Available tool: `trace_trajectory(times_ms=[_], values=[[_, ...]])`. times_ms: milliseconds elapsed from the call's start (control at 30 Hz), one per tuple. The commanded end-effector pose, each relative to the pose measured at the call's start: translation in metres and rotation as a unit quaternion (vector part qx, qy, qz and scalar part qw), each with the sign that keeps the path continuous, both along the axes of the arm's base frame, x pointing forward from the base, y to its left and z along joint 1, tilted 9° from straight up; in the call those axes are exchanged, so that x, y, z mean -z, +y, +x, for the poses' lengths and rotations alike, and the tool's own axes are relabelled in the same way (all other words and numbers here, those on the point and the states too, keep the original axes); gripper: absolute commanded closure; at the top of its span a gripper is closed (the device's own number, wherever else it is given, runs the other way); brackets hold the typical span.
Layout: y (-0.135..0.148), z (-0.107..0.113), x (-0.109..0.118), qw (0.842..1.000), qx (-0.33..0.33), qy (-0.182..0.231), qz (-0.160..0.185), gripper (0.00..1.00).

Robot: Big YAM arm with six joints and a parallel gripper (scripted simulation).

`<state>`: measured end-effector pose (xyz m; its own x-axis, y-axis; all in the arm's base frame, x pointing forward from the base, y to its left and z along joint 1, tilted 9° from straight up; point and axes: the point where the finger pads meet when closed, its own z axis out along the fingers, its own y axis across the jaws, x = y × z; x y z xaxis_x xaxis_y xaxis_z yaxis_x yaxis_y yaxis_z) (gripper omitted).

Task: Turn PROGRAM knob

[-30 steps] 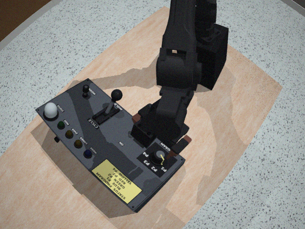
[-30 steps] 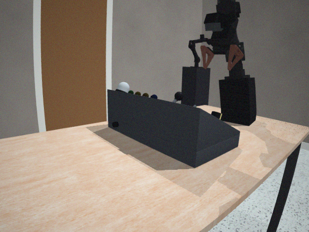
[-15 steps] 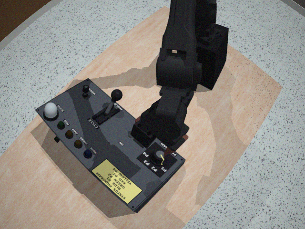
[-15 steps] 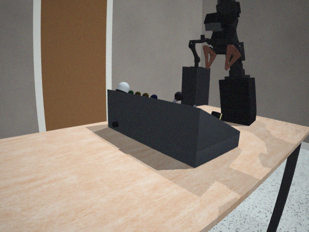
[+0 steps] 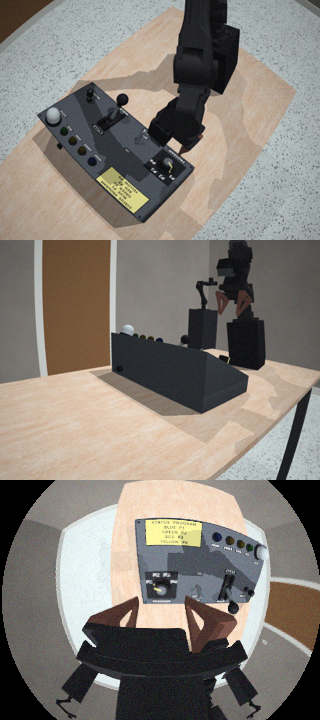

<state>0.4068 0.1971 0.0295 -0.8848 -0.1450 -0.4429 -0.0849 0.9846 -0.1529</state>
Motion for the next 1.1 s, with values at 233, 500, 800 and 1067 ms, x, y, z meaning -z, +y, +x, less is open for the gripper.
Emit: trace_trajectory(times_ms=[233,500,800,1067], values=[[0.008,-0.022,-0.005,0.999,0.012,-0.033,0.028,0.3],[-0.001,-0.043,0.021,1.0,0.006,0.0,0.005,0.3],[-0.001,-0.04,0.014,1.0,0.007,-0.007,0.01,0.3],[-0.001,-0.04,0.014,1.0,0.007,-0.007,0.01,0.3]])
